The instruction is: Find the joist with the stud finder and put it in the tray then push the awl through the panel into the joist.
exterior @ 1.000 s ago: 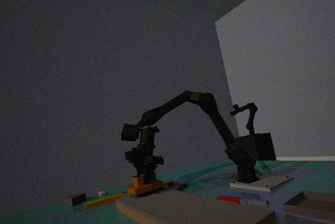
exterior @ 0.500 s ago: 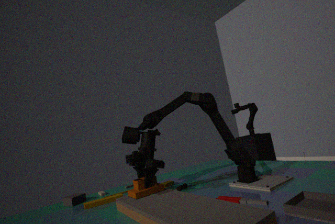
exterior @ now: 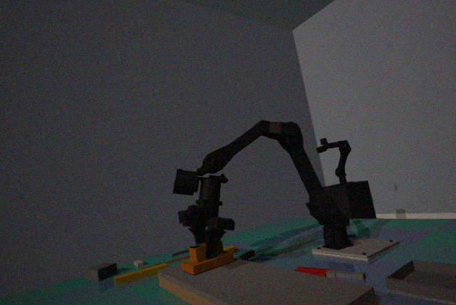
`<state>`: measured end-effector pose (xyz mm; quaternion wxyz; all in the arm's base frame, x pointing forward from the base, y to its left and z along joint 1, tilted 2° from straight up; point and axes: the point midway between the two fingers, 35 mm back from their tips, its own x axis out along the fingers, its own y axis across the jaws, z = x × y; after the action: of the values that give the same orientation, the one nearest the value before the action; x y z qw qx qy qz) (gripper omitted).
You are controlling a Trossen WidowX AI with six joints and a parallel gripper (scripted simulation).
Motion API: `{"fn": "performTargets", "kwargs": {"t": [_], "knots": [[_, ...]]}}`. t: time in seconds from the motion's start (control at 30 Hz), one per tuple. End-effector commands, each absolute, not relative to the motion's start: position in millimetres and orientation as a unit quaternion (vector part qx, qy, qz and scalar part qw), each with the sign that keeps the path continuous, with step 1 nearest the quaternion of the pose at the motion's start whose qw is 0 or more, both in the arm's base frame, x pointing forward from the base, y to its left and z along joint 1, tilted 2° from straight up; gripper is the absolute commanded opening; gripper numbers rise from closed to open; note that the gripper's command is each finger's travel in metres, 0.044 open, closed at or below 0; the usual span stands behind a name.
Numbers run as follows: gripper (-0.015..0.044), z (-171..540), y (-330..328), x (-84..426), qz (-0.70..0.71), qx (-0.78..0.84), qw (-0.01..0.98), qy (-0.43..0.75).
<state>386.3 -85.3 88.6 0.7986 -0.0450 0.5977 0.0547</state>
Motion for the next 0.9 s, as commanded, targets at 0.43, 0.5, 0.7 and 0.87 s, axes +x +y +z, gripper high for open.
{"fn": "performTargets", "kwargs": {"t": [0.43, 0.5, 0.7, 0.87], "knots": [[0.0, 88, -16, 376, 0.058, -0.042, 0.798, 0.598], [0.0, 88, -9, 375, 0.059, -0.042, 0.798, 0.598], [0.0, 88, 14, 371, 0.059, -0.041, 0.798, 0.598], [0.0, 88, 33, 369, 0.06, -0.04, 0.798, 0.598]]}}
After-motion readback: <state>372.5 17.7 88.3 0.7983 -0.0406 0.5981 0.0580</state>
